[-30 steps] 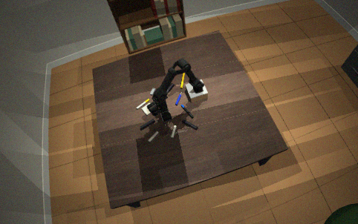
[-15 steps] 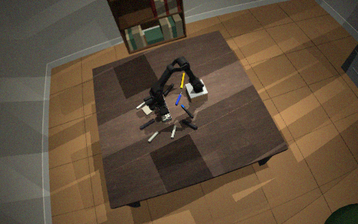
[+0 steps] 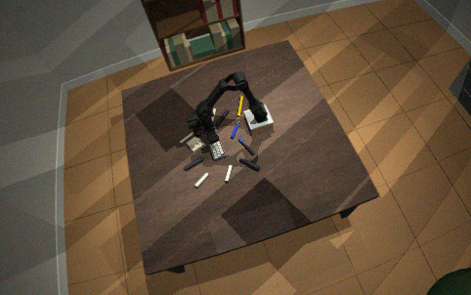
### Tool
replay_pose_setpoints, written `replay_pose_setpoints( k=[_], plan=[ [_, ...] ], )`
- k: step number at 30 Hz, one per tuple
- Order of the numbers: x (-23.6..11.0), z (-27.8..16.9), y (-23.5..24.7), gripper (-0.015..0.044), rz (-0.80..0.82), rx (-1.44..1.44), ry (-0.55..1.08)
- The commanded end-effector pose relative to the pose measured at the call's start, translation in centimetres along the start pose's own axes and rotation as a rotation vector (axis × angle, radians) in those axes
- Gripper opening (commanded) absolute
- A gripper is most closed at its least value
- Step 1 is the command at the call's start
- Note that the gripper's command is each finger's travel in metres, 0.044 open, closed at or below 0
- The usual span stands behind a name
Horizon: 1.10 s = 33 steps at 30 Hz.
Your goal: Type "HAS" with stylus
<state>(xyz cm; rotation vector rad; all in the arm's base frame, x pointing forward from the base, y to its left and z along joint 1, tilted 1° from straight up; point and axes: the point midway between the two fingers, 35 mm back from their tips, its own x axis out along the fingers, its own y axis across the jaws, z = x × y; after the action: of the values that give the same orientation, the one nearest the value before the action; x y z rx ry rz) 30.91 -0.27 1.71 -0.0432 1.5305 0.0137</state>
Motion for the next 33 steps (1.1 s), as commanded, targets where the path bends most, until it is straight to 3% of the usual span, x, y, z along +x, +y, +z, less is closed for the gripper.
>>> replay_pose_setpoints(
  k=[1, 24, 30, 33],
  plan=[
    [-0.1, -0.1, -2.9, 0.0000, -0.003, 0.008, -0.004],
    [0.0, -3.2, 0.1, 0.0000, 0.000, 0.008, -0.001],
    [0.0, -3.1, 7.1, 0.0000, 0.008, 0.008, -0.001],
    [0.0, -3.2, 8.0, 0.0000, 0.009, 0.008, -0.001]
  ],
)
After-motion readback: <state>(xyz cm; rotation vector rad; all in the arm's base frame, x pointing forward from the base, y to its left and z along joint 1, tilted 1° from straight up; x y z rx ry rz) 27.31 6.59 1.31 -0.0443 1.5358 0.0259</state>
